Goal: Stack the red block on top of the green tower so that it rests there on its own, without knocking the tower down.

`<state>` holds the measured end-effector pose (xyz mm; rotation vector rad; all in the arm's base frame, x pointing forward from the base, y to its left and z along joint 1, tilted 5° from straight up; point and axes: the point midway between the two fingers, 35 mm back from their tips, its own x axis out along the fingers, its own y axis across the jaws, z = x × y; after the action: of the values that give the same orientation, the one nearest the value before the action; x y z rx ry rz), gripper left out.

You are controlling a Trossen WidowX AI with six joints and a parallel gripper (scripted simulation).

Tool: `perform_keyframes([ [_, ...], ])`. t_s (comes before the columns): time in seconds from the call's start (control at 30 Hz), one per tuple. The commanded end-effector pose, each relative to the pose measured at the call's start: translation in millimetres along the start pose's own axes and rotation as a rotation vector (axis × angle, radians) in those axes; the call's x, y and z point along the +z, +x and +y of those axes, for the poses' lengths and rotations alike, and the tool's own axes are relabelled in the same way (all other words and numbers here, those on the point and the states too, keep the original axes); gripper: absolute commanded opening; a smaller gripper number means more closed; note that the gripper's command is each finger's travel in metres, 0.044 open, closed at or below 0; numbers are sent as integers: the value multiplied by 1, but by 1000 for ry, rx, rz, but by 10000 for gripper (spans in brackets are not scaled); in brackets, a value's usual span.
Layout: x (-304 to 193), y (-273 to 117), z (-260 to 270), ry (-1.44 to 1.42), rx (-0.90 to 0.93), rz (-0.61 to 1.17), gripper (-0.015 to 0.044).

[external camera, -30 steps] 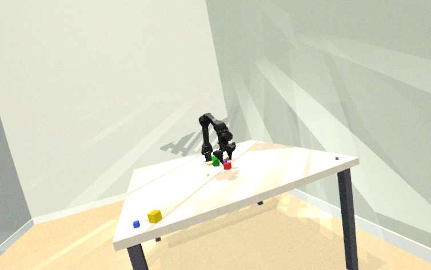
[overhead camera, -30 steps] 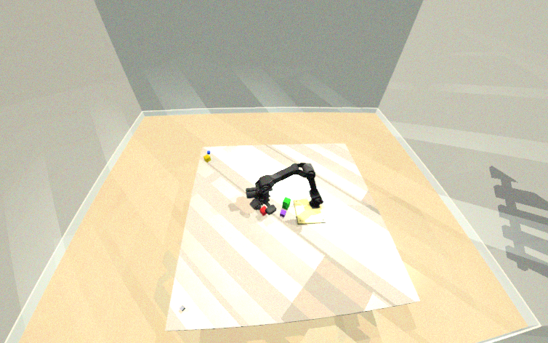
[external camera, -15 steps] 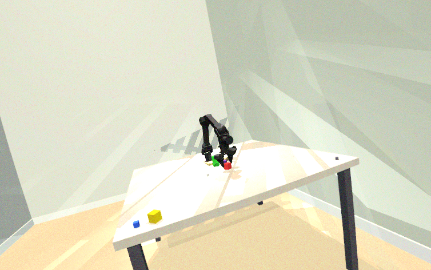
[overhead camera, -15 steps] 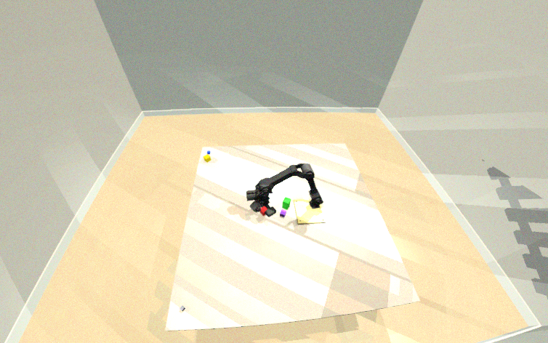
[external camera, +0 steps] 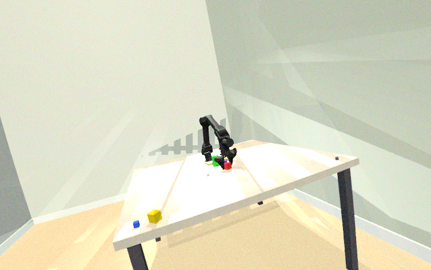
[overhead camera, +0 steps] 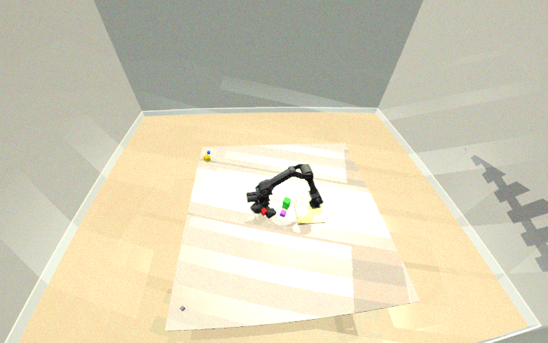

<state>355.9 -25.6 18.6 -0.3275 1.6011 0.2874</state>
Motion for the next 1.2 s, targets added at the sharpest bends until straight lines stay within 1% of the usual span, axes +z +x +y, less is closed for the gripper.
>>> perform_keyframes([
  [0.0, 0, 2, 1, -3, 6, 2, 440],
  [0.33, 0, 1, 1, 0, 2, 3, 440],
  [0.7, 0, 1, 1, 0, 2, 3, 151],
  [0.9, 0, 1, 1, 0, 2, 3, 111],
  [1.03, 0, -8, 1, -1, 3, 3, 6],
  [1.17, 0, -26, 1, -2, 5, 2, 0],
])
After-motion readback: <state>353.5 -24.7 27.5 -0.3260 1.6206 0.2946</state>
